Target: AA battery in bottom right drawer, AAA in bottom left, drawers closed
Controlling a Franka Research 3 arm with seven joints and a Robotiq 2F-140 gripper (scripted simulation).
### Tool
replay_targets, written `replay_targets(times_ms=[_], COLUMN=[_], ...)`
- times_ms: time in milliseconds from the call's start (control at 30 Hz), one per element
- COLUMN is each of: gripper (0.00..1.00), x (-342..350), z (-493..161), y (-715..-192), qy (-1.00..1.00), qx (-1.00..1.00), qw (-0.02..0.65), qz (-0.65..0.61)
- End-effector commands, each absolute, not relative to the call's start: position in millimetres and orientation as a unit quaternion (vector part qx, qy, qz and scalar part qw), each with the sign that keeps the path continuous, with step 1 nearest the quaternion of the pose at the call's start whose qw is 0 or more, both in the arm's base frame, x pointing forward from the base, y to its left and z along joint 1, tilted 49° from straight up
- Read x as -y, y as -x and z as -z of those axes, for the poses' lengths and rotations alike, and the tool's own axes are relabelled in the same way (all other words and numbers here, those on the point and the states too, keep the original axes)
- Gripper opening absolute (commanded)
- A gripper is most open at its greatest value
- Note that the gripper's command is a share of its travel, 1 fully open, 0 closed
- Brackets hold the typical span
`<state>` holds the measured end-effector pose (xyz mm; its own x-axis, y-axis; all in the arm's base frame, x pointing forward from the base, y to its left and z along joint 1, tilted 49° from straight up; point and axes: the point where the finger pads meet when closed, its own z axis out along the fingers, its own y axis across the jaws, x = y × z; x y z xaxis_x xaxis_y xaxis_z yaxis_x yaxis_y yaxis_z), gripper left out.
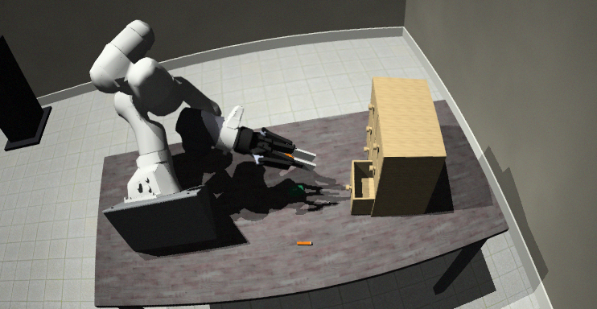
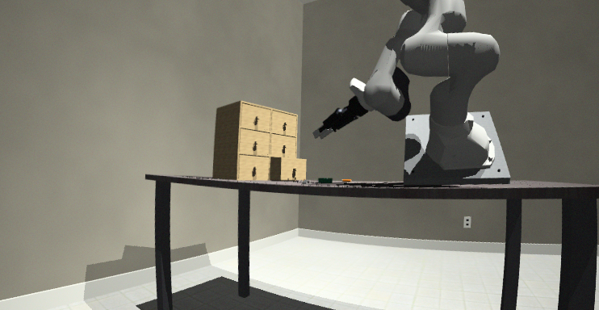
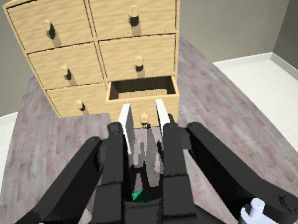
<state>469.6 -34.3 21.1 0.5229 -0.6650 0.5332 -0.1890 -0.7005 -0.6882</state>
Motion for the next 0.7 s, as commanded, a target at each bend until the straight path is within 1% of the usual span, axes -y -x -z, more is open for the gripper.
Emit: replay_targets(times_ms=[0, 67, 567, 667], gripper=[0.20, 0.20, 0.20, 0.20], x=[19, 19, 37, 39], z=[-15, -15, -39, -41], y=[-459, -459, -433, -431], qy=[0.839, 0.839, 0.887, 0.890], qx=[-0.259, -0.259, -0.201, -0.197], qw=[0.320, 0.320, 0.359, 0.362], qz=[0.355, 0.355, 0.208, 0.196])
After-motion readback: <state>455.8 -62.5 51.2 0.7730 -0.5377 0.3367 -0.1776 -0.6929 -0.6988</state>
